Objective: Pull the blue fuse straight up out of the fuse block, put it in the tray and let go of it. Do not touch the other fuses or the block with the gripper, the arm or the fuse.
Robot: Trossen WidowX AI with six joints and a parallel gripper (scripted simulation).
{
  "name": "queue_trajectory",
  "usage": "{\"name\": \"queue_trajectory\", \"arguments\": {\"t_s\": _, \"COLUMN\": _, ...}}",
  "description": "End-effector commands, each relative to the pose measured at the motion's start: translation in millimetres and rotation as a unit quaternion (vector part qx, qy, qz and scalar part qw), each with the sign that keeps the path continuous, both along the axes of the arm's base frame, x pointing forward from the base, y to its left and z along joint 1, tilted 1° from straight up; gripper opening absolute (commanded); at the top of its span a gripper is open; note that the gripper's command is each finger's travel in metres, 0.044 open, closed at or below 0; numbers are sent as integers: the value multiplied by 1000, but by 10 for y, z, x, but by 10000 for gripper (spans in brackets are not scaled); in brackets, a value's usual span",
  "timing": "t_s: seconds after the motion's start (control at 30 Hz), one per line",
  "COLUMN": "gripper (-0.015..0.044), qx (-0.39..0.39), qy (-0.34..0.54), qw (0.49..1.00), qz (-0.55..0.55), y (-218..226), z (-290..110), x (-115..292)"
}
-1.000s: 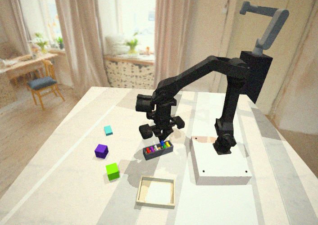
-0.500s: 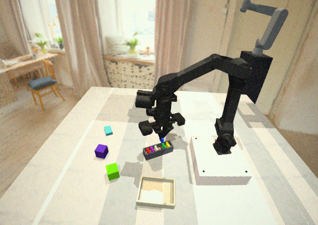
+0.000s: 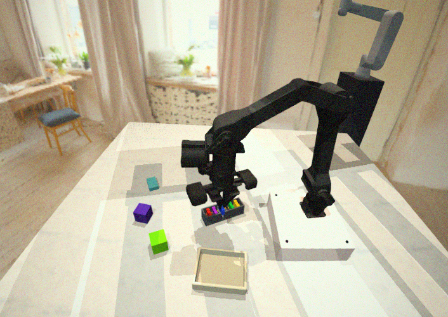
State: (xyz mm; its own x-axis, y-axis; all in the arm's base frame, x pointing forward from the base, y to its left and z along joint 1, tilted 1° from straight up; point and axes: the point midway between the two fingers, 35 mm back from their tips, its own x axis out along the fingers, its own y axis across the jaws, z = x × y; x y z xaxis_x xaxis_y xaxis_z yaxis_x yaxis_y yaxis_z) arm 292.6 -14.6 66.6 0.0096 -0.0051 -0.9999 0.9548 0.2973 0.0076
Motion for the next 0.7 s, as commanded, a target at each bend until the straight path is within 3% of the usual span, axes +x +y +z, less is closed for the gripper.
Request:
{"name": "queue_trajectory", "arguments": {"t_s": 0.0, "gripper": 0, "qx": 4, "qy": -3, "qw": 1000, "qz": -2, "y": 229, "z": 23, "x": 86}}
{"name": "queue_trajectory", "arguments": {"t_s": 0.67, "gripper": 0, "qx": 10, "qy": -3, "qw": 1000, "qz": -2, "y": 1360, "z": 25, "x": 163}}
